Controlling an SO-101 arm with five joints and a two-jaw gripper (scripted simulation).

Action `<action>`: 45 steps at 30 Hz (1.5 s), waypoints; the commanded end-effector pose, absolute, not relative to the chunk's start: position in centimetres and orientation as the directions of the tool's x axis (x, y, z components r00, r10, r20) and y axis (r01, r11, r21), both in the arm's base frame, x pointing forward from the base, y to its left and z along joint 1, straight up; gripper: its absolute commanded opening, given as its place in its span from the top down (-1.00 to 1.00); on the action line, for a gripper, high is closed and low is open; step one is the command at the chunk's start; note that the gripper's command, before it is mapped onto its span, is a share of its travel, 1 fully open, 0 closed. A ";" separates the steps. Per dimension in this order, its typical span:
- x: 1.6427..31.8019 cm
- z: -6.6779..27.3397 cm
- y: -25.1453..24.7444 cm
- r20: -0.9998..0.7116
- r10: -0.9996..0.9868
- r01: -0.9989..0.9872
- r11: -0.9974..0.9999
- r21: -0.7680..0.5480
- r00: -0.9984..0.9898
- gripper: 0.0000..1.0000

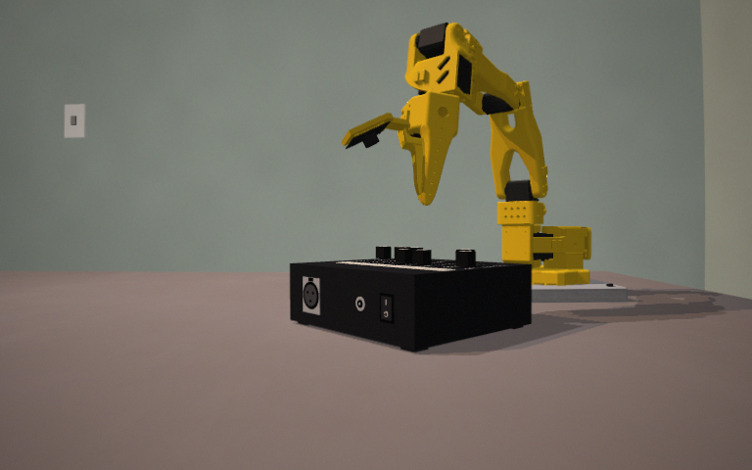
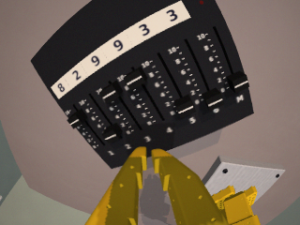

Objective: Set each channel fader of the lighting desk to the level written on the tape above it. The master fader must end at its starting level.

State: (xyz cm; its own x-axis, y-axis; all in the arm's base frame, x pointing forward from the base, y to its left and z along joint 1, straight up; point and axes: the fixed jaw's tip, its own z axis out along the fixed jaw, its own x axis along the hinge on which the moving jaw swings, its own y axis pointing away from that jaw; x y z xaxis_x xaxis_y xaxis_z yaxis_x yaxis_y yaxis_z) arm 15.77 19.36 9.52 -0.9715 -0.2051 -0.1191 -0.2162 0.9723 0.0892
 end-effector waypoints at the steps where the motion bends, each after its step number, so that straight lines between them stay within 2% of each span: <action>1: 15.5 9.6 19.3 -0.129 -0.279 -0.291 0.953 0.084 -0.951 1.00; 20: 15.0 9.5 18.8 -0.141 -0.706 -0.714 0.700 0.010 -0.694 1.00; 31: 14.7 9.4 18.3 -0.124 -0.922 -0.926 0.375 -0.042 -0.368 1.00; 33: 14.7 9.4 18.3 -0.124 -0.922 -0.926 0.375 -0.042 -0.368 1.00; 45: 14.5 9.2 17.6 -0.083 -0.992 -0.992 -0.089 -0.085 0.096 1.00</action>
